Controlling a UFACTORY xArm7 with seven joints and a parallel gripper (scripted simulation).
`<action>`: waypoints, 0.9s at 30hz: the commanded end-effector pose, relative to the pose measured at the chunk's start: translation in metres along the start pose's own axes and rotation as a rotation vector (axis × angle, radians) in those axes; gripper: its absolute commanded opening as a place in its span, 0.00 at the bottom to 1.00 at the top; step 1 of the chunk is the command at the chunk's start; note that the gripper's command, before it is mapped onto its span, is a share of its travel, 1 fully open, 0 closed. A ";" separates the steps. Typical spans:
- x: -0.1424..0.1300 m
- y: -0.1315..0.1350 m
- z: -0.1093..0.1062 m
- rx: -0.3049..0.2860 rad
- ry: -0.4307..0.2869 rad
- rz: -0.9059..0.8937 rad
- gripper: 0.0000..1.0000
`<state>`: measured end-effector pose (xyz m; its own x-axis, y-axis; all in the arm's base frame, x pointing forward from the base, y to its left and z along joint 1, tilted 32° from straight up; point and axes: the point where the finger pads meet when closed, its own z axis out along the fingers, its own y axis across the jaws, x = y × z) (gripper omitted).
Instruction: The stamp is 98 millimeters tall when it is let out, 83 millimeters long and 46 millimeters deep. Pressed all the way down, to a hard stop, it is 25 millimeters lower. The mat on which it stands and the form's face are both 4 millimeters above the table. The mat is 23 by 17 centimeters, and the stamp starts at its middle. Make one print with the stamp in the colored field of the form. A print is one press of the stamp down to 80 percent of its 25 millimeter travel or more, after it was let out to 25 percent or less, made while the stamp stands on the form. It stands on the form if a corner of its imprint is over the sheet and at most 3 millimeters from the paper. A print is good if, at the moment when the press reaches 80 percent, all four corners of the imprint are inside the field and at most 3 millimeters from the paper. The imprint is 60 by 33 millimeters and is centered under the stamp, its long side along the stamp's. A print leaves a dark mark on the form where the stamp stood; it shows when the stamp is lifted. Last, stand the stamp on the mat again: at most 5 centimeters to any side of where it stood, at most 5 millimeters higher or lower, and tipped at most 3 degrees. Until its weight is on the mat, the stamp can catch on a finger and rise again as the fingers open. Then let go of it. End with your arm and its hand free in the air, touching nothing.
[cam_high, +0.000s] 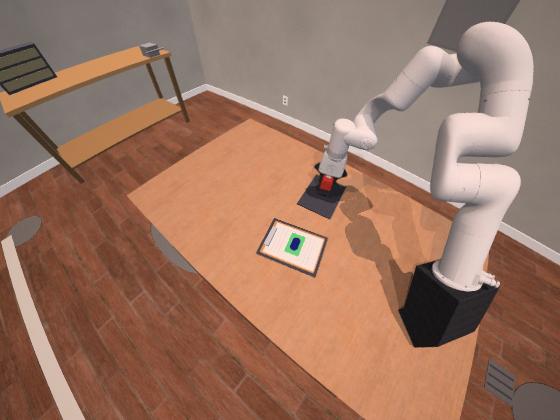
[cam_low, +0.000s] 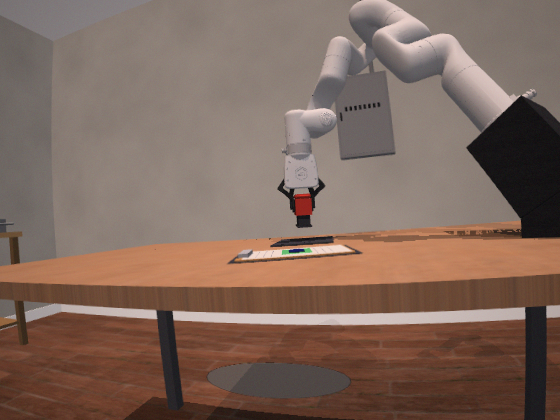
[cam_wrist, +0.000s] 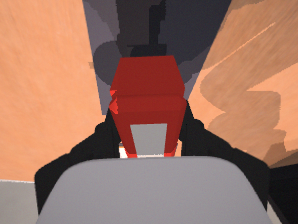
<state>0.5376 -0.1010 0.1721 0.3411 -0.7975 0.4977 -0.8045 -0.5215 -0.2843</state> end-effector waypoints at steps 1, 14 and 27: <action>0.032 0.007 -0.003 -0.012 -0.054 -0.015 0.29; 0.062 0.014 -0.003 -0.012 -0.054 -0.015 0.29; 0.043 0.009 -0.002 -0.012 -0.054 -0.015 0.29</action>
<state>0.5440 -0.1518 0.1975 0.3786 -0.8064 0.4542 -0.8063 -0.5284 -0.2660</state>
